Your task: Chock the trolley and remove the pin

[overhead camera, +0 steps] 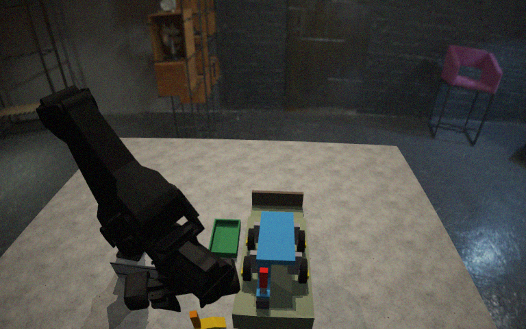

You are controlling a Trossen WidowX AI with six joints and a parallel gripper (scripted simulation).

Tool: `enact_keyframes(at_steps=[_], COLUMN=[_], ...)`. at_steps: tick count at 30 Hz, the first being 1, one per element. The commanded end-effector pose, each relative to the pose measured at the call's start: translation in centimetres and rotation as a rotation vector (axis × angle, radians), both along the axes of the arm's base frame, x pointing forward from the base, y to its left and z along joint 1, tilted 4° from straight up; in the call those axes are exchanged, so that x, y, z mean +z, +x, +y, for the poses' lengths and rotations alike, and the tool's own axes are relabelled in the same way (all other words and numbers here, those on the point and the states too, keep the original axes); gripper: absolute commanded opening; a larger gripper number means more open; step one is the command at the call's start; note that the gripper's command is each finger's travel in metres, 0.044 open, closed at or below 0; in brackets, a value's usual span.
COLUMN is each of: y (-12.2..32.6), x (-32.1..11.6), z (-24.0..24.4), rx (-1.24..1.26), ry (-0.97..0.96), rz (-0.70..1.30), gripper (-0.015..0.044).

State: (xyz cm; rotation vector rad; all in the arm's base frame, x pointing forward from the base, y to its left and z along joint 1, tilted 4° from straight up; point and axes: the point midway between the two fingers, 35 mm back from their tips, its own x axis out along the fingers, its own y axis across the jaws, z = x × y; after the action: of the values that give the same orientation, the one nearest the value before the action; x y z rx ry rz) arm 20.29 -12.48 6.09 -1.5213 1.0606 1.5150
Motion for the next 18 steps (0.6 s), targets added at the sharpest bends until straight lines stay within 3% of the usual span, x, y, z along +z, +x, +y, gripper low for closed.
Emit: enact_keyframes(at_steps=[1,18], y=[-0.2,-0.2], x=[-1.3,-3.3], z=[0.0,-0.1], rx=[0.005,0.005], ry=[0.005,0.005], rz=[0.0,0.0], gripper=[0.019,0.019])
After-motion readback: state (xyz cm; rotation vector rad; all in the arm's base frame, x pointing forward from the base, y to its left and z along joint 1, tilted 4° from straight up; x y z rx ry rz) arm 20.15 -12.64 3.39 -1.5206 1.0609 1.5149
